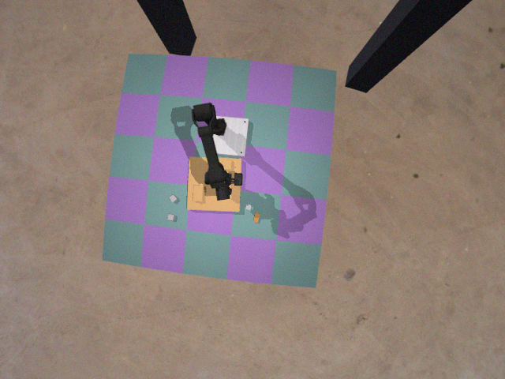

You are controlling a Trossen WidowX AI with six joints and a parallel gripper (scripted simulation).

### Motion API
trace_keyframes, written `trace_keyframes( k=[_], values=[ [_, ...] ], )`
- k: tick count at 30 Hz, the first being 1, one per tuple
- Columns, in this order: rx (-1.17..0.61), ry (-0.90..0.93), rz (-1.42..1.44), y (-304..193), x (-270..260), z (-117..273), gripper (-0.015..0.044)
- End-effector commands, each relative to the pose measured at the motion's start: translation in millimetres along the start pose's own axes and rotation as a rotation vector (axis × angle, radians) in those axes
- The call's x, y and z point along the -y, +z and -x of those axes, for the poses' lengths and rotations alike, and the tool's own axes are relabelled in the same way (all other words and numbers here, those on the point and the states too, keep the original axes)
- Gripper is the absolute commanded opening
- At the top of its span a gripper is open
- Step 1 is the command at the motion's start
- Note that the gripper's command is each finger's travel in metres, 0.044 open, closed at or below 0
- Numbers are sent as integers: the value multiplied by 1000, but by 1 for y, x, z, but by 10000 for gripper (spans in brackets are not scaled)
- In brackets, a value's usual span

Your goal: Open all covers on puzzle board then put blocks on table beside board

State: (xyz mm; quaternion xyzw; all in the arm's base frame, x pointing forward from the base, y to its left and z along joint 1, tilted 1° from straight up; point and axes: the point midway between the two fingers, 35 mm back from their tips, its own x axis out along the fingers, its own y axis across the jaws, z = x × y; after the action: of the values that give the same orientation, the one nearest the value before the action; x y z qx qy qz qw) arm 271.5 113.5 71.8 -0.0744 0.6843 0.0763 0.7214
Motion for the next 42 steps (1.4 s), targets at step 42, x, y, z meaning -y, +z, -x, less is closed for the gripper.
trace_keyframes(
  k=[42],
  values=[
    [-9, 1, -3, 16, -1, -23, 0]
  ],
)
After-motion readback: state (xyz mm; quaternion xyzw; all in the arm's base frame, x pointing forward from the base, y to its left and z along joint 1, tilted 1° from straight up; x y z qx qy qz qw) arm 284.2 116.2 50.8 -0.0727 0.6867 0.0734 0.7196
